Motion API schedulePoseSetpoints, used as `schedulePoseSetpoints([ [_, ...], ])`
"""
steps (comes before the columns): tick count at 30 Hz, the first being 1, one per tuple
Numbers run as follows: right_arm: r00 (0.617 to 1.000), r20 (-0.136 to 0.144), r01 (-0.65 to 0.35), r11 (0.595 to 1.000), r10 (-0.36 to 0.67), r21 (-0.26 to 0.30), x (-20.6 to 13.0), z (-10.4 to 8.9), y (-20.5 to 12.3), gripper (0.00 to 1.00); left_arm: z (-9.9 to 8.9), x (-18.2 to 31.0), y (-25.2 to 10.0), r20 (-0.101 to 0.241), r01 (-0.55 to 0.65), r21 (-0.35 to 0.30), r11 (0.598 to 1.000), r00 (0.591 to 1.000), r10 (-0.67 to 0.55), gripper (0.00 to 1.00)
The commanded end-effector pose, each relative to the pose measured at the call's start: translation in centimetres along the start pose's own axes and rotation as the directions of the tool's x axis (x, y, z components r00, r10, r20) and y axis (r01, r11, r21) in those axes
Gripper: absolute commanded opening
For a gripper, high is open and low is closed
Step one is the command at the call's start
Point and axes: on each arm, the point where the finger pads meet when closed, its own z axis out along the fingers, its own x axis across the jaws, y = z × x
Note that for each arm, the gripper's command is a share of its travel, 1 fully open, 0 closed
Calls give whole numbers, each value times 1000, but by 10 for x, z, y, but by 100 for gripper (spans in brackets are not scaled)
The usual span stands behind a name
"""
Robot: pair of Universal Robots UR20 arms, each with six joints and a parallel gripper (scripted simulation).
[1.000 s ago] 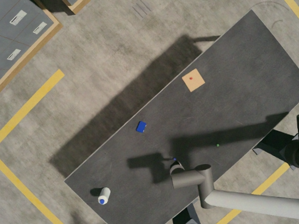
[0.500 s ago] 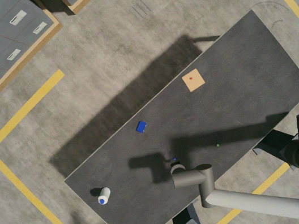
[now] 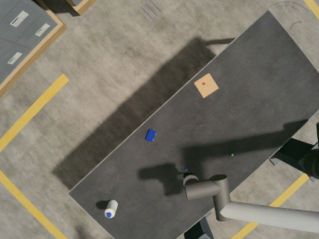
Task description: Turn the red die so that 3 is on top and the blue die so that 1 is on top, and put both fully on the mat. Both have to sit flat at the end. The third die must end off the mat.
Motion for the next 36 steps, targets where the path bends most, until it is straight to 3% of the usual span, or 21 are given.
schedulePoseSetpoints([
  [1, 990, -3, -138, 990, 138, -2, 1, 1, 0, 100, -1, 0, 0, 0, 0, -1, 1000, 1000, 0, 100],
  [12, 912, -3, -409, 912, 409, -2, 2, 5, 2, 100, -1, 0, 0, 0, 0, -1, 1000, 1000, 0, 100],
  [14, 878, -3, -479, 878, 479, -1, 3, 7, 3, 100, -1, 0, 0, 0, 0, -1, 1000, 1000, 0, 100],
  [17, 872, -4, -490, 872, 490, -1, 3, 7, 3, 100, -1, 0, 0, 0, 0, -1, 1000, 1000, 0, 100],
  [18, 826, -4, -564, 826, 564, -1, 3, 8, 5, 100, -1, 0, 0, 0, 0, -1, 1000, 1000, 0, 100],
  [19, 825, -4, -565, 825, 565, -1, 3, 8, 5, 100, -1, 0, 0, 0, 0, -1, 1000, 1000, 0, 100],
  [25, 720, -4, -694, 720, 694, 0, 3, 11, 7, 100, -1, 0, 0, 0, 0, -1, 1000, 1000, 0, 100],
  [26, 719, -4, -695, 719, 695, 0, 3, 11, 7, 100, -1, 0, 0, 0, 0, -1, 1000, 1000, 0, 100],
  [27, 682, -4, -732, 682, 732, 0, 2, 12, 8, 100, -1, 0, 0, 0, 0, -1, 1000, 1000, 0, 100],
  [29, 663, -4, -749, 663, 749, 0, 2, 12, 9, 100, -1, 0, 0, 0, 0, -1, 1000, 1000, 0, 100],
  [30, 624, -4, -781, 624, 781, 0, 2, 13, 10, 100, -1, 0, 0, 0, 0, -1, 1000, 1000, 0, 100],
  [32, 584, -4, -811, 584, 811, 0, 2, 14, 11, 100, -1, 0, 0, 0, 0, -1, 1000, 1000, 0, 100],
  [34, 584, -4, -811, 584, 811, 0, 2, 14, 11, 100, -1, 0, 0, 0, 0, -1, 1000, 1000, 0, 100],
  [36, 502, -4, -865, 502, 865, 1, 1, 15, 13, 100, -1, 0, 0, 0, 0, -1, 1000, 1000, 0, 100],
])
